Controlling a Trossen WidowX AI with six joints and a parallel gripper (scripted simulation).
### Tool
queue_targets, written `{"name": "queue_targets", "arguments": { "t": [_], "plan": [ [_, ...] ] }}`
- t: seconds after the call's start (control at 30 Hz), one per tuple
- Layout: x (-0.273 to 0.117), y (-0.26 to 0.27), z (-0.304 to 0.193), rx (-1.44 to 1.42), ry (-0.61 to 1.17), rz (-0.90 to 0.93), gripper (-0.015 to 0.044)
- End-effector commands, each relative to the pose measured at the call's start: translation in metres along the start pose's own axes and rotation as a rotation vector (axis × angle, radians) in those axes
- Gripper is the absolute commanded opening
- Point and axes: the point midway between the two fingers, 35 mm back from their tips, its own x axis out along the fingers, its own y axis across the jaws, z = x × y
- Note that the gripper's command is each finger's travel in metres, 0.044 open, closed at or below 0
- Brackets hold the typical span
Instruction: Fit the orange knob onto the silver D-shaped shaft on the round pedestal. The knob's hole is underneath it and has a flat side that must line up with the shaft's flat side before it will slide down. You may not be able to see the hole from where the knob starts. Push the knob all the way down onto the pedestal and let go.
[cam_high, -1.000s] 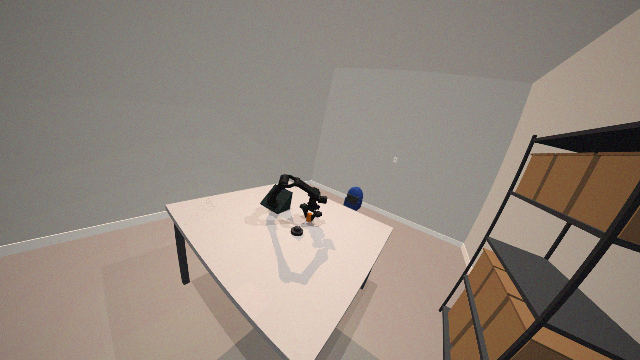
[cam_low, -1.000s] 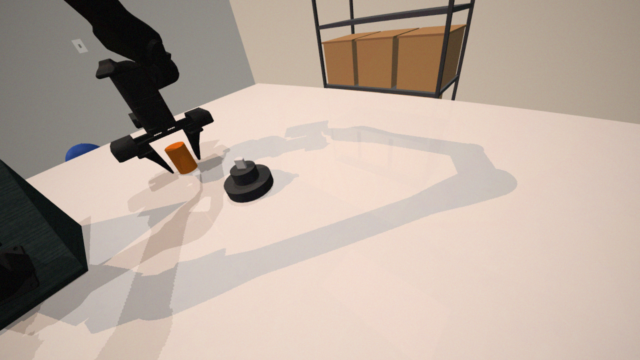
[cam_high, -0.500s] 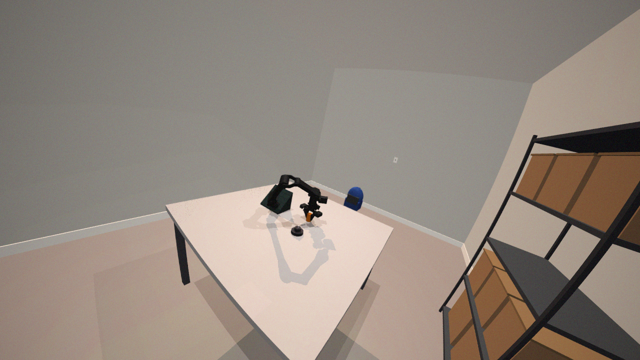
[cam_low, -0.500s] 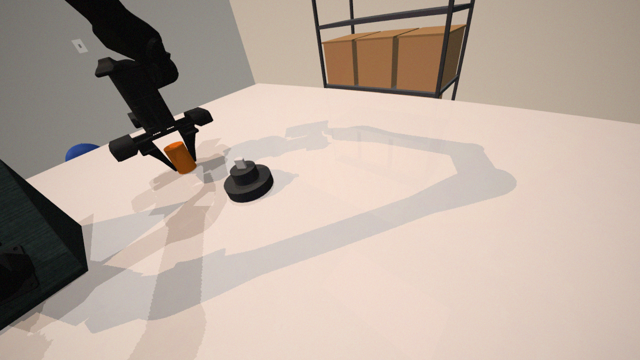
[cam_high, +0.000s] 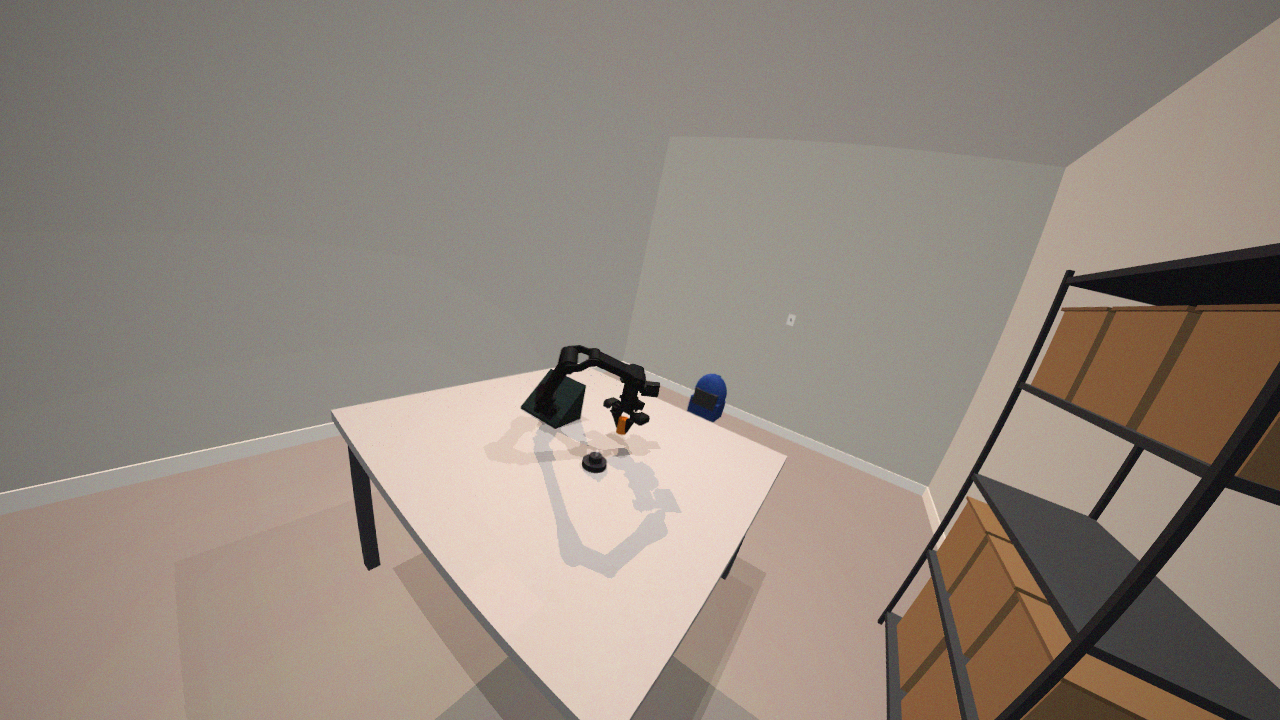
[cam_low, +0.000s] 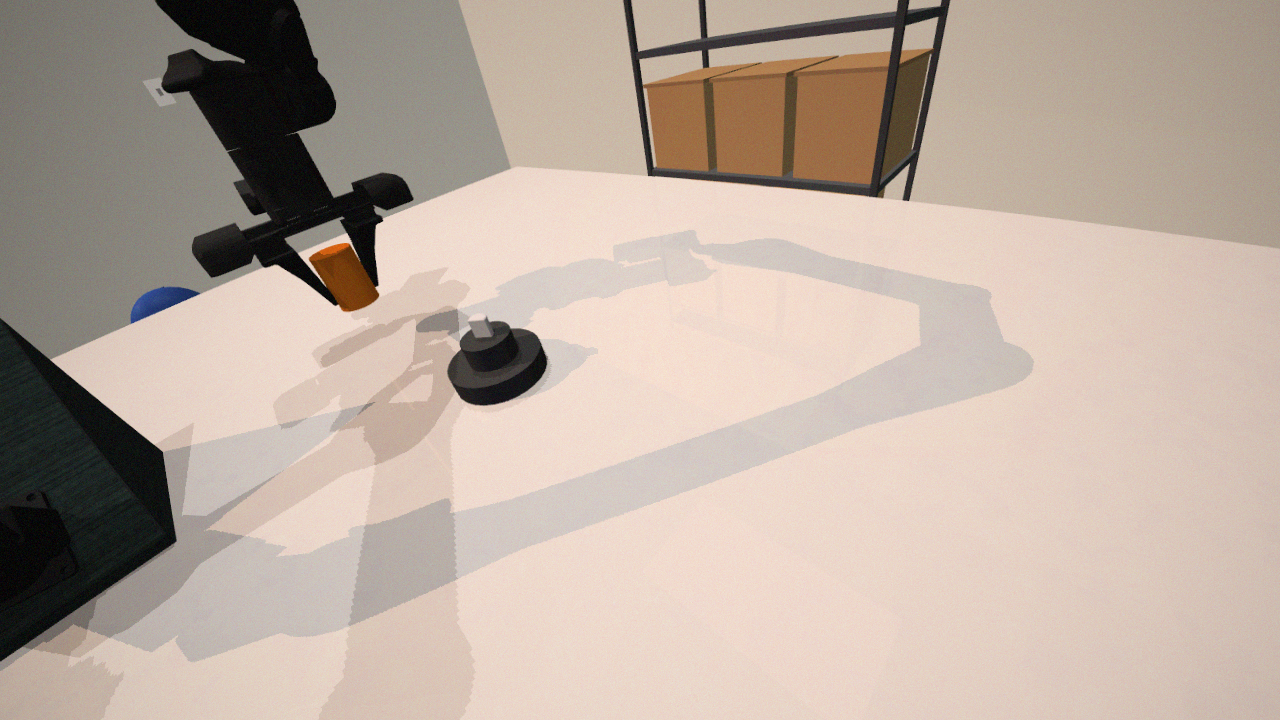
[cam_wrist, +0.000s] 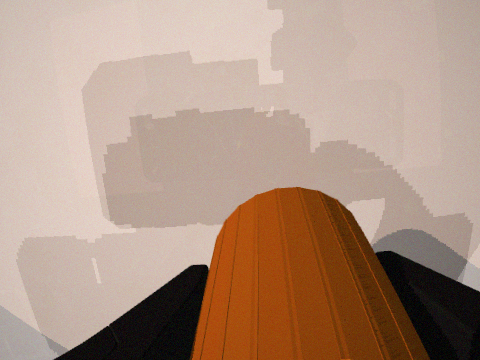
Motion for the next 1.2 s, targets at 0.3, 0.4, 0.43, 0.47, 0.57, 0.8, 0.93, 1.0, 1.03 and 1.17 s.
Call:
{"name": "queue_targets", "arguments": {
  "t": [0.3, 0.4, 0.43, 0.47, 0.57, 0.8, 0.93, 1.0, 1.03, 1.17],
  "plan": [
    [-0.045, -0.003, 0.003, 0.005, -0.009, -0.004, 0.0],
    [-0.055, -0.003, 0.003, 0.005, -0.009, -0.004, 0.0],
    [-0.058, -0.004, 0.003, 0.005, -0.009, -0.004, 0.0],
    [-0.061, -0.004, 0.003, 0.005, -0.009, -0.004, 0.0],
    [-0.071, -0.003, 0.003, 0.005, -0.008, -0.004, 0.0],
    [-0.093, -0.003, 0.002, 0.005, -0.006, -0.003, 0.0],
    [-0.095, -0.003, 0.001, 0.005, -0.006, -0.003, 0.0],
    [-0.094, -0.005, -0.003, 0.005, -0.008, -0.003, 0.0],
    [-0.093, -0.007, -0.006, 0.004, -0.009, -0.003, 0.0],
    [-0.091, -0.013, -0.017, 0.003, -0.014, -0.003, 0.0]
  ]
}}
